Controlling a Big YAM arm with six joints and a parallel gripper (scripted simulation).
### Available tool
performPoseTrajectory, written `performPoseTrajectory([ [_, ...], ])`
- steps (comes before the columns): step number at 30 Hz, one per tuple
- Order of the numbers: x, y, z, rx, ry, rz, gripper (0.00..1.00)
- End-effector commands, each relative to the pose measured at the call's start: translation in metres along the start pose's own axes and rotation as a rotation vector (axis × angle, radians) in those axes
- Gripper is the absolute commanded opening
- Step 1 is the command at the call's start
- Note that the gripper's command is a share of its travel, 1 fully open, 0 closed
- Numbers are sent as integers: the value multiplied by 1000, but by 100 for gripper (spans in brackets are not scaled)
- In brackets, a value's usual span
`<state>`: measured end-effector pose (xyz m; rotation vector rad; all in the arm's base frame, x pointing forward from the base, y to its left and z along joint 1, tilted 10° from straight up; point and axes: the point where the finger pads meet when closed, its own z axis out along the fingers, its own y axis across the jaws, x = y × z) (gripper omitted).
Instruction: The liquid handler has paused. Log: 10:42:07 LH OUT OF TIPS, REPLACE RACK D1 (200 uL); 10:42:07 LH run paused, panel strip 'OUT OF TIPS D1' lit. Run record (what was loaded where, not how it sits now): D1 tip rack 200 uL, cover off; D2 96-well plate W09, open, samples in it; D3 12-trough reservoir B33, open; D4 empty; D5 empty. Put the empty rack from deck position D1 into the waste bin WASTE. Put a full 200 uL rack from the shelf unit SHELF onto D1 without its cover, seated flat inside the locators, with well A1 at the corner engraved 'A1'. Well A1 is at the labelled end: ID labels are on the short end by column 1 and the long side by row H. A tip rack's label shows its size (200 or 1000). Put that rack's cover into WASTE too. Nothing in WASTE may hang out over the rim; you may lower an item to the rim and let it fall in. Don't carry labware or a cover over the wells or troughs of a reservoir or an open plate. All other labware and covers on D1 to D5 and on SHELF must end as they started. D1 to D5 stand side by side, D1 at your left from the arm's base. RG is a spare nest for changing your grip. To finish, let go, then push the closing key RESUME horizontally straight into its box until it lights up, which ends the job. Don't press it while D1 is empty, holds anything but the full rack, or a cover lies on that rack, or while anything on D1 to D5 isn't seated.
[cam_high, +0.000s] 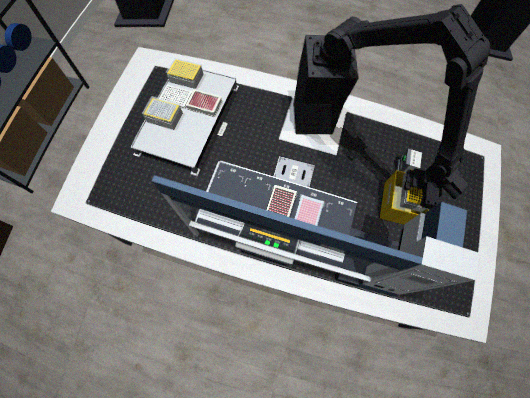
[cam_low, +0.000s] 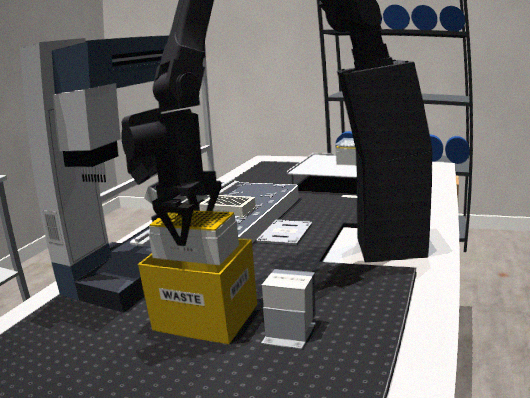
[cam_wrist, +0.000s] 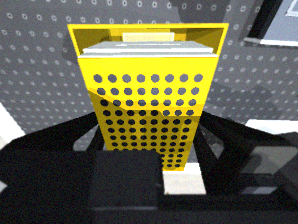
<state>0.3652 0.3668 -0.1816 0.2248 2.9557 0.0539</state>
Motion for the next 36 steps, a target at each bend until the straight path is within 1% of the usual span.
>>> performPoseTrajectory([
  [1,-9,2,8,0,-1,-1,0],
  [29,-8,0,9,4,1,-2,0],
  [36,-11,6,9,-11,-9,-1,0],
])
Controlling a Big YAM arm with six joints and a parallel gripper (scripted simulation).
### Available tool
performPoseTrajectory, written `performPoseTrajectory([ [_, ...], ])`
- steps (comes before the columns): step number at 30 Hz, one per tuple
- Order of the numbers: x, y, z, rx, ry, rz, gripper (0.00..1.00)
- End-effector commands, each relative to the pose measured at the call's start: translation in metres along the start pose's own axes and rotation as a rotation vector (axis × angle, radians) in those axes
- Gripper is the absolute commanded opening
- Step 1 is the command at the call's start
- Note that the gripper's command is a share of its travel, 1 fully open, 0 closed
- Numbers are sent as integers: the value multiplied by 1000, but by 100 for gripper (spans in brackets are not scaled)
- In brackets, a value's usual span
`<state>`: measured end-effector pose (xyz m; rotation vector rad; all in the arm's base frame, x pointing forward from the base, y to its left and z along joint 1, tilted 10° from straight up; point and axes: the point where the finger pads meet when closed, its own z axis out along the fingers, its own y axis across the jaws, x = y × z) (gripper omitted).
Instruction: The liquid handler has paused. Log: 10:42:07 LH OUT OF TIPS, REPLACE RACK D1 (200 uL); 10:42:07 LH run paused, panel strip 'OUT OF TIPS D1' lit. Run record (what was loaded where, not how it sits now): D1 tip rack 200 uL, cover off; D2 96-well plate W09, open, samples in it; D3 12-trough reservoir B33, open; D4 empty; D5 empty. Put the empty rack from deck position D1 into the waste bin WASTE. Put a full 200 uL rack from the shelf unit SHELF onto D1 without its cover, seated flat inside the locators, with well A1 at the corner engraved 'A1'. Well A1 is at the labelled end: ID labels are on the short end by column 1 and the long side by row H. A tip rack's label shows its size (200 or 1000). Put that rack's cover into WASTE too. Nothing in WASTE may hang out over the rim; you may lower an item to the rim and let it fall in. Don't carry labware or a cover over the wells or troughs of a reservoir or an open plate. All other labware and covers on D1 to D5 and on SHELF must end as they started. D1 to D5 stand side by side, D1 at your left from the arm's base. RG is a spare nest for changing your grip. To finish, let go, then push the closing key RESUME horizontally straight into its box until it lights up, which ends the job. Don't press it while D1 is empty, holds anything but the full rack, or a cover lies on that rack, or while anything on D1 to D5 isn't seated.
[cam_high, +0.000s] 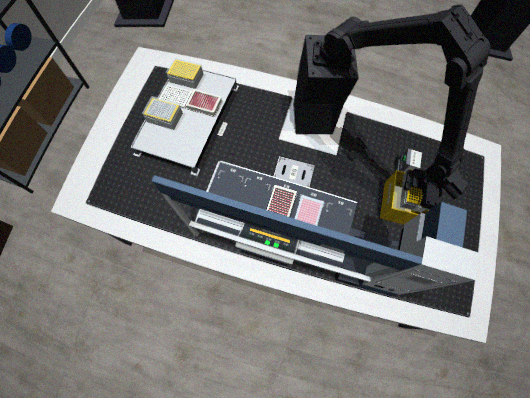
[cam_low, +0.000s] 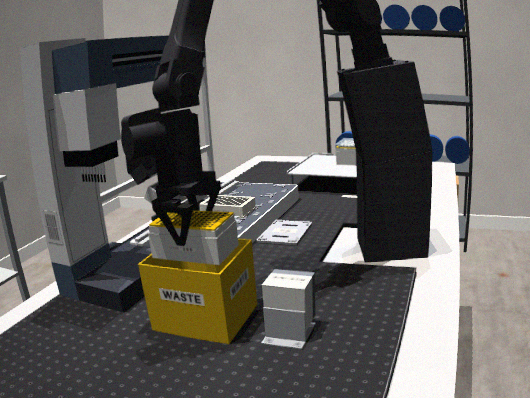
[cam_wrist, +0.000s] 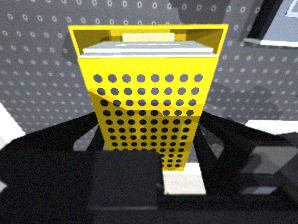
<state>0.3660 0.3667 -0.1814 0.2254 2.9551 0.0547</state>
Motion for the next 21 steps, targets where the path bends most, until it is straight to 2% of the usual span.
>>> performPoseTrajectory([
  [1,-10,7,9,-12,-10,-2,0],
  [21,-10,5,16,-12,-10,0,0],
])
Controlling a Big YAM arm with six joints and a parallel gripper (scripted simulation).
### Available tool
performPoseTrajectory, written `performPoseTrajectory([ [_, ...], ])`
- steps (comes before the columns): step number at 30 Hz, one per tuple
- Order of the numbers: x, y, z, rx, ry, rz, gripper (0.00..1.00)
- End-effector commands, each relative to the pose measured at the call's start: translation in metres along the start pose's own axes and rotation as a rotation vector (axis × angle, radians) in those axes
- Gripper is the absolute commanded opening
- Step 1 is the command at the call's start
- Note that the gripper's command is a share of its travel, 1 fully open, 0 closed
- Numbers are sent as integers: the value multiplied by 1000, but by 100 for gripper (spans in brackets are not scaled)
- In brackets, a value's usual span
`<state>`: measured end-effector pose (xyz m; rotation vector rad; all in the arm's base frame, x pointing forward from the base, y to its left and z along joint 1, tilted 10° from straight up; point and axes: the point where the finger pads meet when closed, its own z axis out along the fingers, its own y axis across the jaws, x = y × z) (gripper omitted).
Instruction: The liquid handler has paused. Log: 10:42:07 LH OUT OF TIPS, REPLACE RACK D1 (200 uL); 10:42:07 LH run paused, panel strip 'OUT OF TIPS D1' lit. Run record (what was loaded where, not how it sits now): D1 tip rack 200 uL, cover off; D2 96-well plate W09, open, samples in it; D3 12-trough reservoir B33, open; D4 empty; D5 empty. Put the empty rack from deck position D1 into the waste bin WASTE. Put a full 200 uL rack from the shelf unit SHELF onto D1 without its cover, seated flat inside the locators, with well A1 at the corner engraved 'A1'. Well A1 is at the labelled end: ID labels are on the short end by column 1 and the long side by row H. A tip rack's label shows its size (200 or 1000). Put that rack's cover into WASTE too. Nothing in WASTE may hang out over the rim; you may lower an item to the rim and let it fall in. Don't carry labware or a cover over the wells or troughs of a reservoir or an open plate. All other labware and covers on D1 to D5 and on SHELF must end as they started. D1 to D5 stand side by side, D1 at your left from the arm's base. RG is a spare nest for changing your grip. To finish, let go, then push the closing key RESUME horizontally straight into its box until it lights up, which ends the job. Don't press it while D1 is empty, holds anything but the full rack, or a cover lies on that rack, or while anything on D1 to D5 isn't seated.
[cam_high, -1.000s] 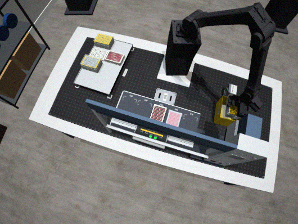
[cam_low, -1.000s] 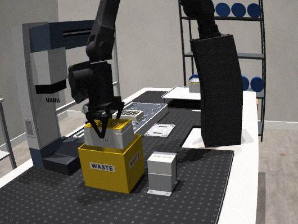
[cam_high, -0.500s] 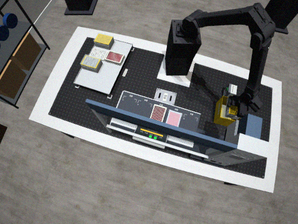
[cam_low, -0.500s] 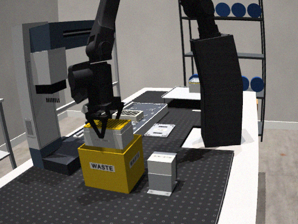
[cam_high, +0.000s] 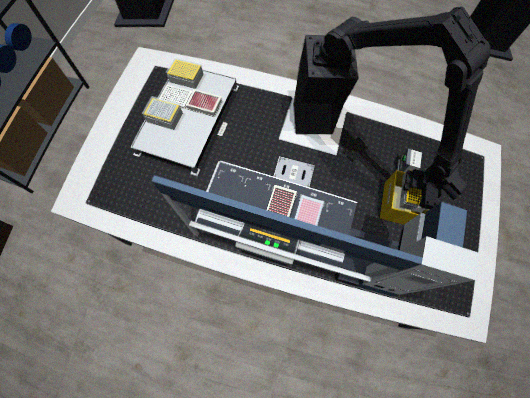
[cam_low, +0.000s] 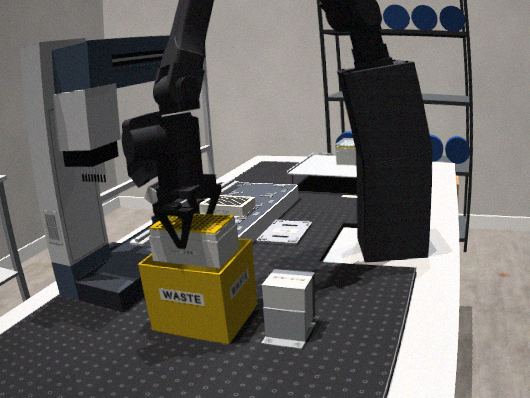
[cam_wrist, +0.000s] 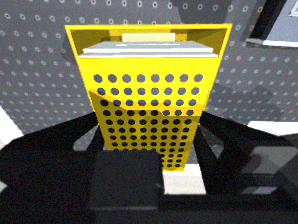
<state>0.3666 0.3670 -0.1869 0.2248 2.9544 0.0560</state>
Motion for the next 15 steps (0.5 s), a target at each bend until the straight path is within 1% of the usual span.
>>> performPoseTrajectory([
  [1,-11,5,11,-12,-10,0,0],
  [5,-9,2,13,-7,-6,0,0],
  [12,-10,4,14,-11,-9,0,0],
  [15,-7,2,14,-5,-5,-2,0],
])
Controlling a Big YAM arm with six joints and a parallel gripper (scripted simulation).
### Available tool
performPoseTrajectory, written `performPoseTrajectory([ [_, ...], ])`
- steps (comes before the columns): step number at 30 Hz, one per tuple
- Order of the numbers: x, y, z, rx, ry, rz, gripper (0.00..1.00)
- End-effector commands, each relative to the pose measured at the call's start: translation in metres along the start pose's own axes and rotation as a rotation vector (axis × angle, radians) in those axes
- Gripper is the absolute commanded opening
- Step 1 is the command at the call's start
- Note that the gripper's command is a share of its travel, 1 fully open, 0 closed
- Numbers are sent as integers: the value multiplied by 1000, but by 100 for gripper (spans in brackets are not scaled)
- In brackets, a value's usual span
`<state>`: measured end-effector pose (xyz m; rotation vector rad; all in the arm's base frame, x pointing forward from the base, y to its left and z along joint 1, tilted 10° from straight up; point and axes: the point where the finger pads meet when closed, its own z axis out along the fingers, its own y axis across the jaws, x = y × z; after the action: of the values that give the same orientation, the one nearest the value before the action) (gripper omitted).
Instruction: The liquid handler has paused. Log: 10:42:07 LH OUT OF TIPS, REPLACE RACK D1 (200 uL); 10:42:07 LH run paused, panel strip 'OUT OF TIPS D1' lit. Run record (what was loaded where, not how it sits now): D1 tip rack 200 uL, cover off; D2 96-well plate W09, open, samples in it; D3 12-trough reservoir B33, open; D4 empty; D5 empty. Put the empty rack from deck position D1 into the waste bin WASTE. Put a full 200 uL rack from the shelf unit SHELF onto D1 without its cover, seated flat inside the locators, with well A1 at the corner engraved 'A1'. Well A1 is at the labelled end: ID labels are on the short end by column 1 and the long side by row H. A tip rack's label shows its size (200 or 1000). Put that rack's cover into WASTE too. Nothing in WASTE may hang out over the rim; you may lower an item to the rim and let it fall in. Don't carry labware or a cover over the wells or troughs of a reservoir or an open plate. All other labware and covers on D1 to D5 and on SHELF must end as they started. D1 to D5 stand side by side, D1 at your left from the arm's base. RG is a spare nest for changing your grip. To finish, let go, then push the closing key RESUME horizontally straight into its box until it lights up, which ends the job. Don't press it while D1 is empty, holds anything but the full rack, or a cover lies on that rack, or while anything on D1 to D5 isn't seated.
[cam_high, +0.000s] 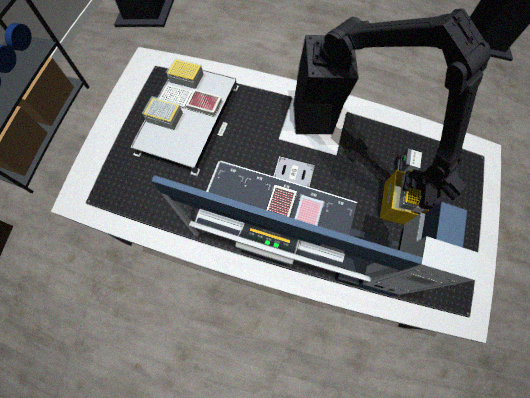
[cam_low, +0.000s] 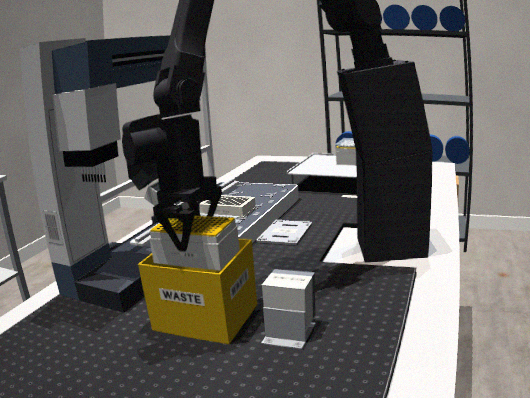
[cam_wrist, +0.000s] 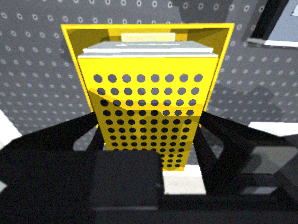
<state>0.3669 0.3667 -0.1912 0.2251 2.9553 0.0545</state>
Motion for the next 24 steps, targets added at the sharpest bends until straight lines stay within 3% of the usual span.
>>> performPoseTrajectory([
  [1,-8,3,10,-6,-5,-2,0],
  [17,-7,2,10,-3,-4,-3,0],
  [18,-7,2,10,-3,-4,-3,100],
  [24,-7,2,10,-3,-4,-3,100],
])
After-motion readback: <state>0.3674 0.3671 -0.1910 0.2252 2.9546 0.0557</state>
